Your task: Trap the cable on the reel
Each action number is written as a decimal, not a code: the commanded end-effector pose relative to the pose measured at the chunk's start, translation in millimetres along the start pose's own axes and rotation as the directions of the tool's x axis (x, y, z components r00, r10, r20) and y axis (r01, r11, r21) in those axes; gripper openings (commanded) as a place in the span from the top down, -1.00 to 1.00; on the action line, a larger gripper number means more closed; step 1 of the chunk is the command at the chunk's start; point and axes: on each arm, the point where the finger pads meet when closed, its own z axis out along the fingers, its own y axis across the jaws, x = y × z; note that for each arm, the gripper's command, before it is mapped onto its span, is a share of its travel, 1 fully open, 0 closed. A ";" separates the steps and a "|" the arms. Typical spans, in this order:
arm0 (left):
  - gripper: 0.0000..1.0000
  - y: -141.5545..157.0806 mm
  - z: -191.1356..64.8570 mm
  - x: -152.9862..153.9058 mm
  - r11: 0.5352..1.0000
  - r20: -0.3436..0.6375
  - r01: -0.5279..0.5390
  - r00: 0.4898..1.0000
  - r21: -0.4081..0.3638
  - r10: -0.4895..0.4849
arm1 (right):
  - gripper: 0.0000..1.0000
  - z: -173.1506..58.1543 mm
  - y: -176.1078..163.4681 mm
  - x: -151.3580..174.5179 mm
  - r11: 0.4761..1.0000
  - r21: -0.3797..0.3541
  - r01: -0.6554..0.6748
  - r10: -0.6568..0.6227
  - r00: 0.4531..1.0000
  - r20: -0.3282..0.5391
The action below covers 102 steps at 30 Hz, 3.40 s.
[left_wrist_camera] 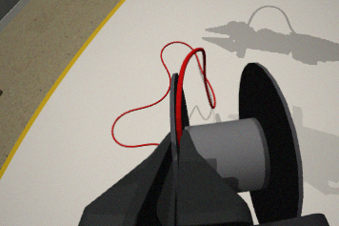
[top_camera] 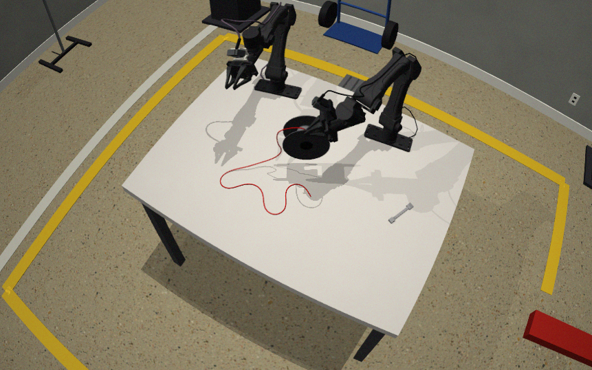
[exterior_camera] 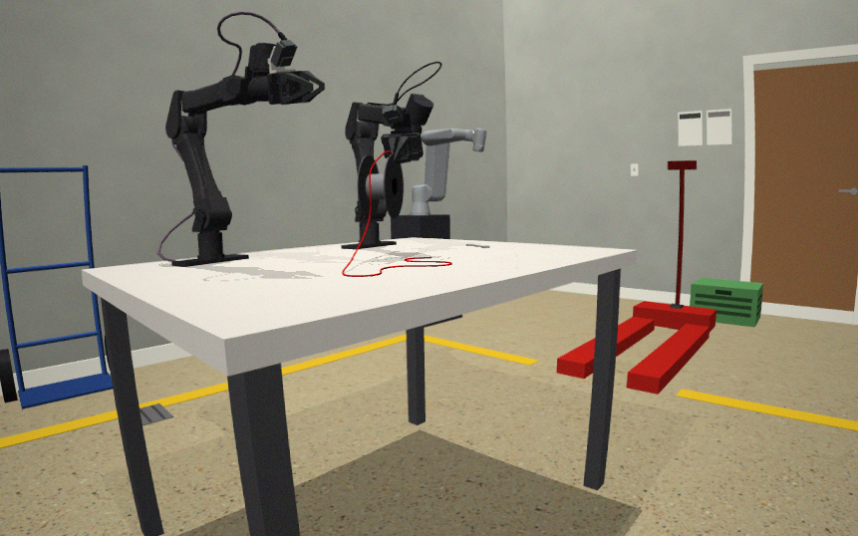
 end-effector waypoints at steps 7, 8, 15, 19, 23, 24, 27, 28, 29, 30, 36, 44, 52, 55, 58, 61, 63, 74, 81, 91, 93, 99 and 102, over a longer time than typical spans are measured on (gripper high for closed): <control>1.00 -4.3 -15.8 -31.0 0.999 0.071 -0.049 0.996 -0.014 0.050 | 0.40 -16.0 0.0 -25.8 0.987 -0.029 0.155 -0.150 0.980 0.134; 1.00 -4.7 -15.1 -29.0 0.999 0.065 -0.044 0.997 -0.010 0.044 | 0.40 -16.8 -0.3 -26.3 0.986 -0.028 0.165 -0.160 0.977 0.139; 1.00 -6.2 -16.9 -29.2 0.999 0.055 -0.035 0.998 -0.005 0.035 | 0.40 -20.9 -1.5 -30.7 0.978 -0.020 0.208 -0.202 0.965 0.165; 1.00 -6.7 -19.0 -31.6 0.999 0.056 -0.035 0.998 -0.005 0.036 | 0.40 -22.6 -1.8 -32.7 0.976 -0.018 0.217 -0.210 0.962 0.173; 1.00 -7.1 -20.0 -32.7 0.999 0.054 -0.034 0.998 -0.004 0.034 | 0.40 -24.0 -2.2 -34.2 0.976 -0.016 0.218 -0.212 0.961 0.178; 1.00 -6.7 -20.4 -33.9 0.999 0.055 -0.035 0.998 -0.005 0.035 | 0.40 -23.6 -2.1 -33.6 0.976 -0.016 0.218 -0.212 0.961 0.177; 1.00 -7.0 -22.7 -37.2 0.999 0.056 -0.035 0.998 -0.006 0.036 | 0.40 -24.0 -1.4 -33.7 0.976 -0.018 0.219 -0.212 0.961 0.178; 1.00 -6.6 -22.5 -37.5 0.999 0.054 -0.033 0.998 -0.004 0.033 | 0.40 -24.2 -1.4 -33.8 0.976 -0.018 0.219 -0.212 0.961 0.178; 1.00 -6.1 -22.2 -37.7 1.000 0.051 -0.031 0.998 -0.003 0.031 | 0.40 -24.3 -1.4 -33.9 0.976 -0.018 0.219 -0.212 0.961 0.178; 1.00 -5.7 -21.8 -37.9 1.000 0.048 -0.028 0.998 -0.001 0.028 | 0.40 -24.1 -1.4 -33.8 0.976 -0.018 0.219 -0.212 0.961 0.178; 1.00 -2.8 -19.7 -39.4 1.000 0.028 -0.009 1.000 0.010 0.009 | 0.40 -24.1 -1.4 -33.7 0.976 -0.018 0.217 -0.210 0.961 0.178; 1.00 -3.2 -26.9 -50.5 1.000 0.031 -0.012 0.999 0.008 0.012 | 0.40 -24.1 -1.4 -33.7 0.976 -0.018 0.217 -0.210 0.961 0.178; 1.00 -2.9 -35.2 -64.2 1.000 0.026 -0.007 1.000 0.010 0.007 | 0.40 -24.1 -1.4 -33.7 0.976 -0.018 0.217 -0.210 0.961 0.178; 1.00 -2.8 -37.4 -68.0 1.000 0.025 -0.006 1.000 0.010 0.006 | 0.40 -24.1 -1.4 -33.7 0.976 -0.018 0.217 -0.210 0.961 0.178; 1.00 -2.1 -38.7 -71.2 1.000 0.022 -0.003 1.000 0.012 0.003 | 0.40 -24.1 -1.4 -33.7 0.976 -0.018 0.217 -0.210 0.961 0.178; 1.00 -3.6 -45.4 -79.5 1.000 0.028 -0.008 1.000 0.009 0.008 | 0.40 -24.1 -1.4 -33.7 0.976 -0.018 0.217 -0.210 0.961 0.178; 1.00 -3.0 -47.1 -83.1 1.000 0.025 -0.006 1.000 0.010 0.006 | 0.40 -24.1 -1.4 -33.7 0.976 -0.018 0.217 -0.210 0.961 0.178; 1.00 -1.8 -57.0 -101.2 1.000 0.020 0.000 1.000 0.012 0.000 | 0.40 -24.1 -1.4 -33.7 0.976 -0.018 0.217 -0.210 0.961 0.178; 1.00 -3.2 -68.5 -117.4 1.000 0.024 -0.004 1.000 0.009 0.004 | 0.40 -24.1 -1.4 -33.7 0.976 -0.018 0.217 -0.210 0.961 0.178; 1.00 -2.4 -76.8 -132.2 1.000 0.021 -0.002 1.000 0.010 0.001 | 0.40 -24.1 -1.4 -33.7 0.976 -0.018 0.217 -0.210 0.961 0.178; 1.00 -3.2 -80.5 -136.7 1.000 0.024 -0.004 1.000 0.009 0.004 | 0.40 -24.1 -1.4 -33.7 0.976 -0.018 0.217 -0.210 0.961 0.178; 1.00 -3.3 -86.7 -146.5 1.000 0.024 -0.004 1.000 0.008 0.004 | 0.40 -24.1 -1.4 -33.7 0.976 -0.018 0.217 -0.210 0.961 0.178; 1.00 -3.3 -89.5 -151.0 1.000 0.024 -0.004 1.000 0.008 0.004 | 0.40 -24.1 -1.4 -33.7 0.976 -0.018 0.217 -0.210 0.961 0.178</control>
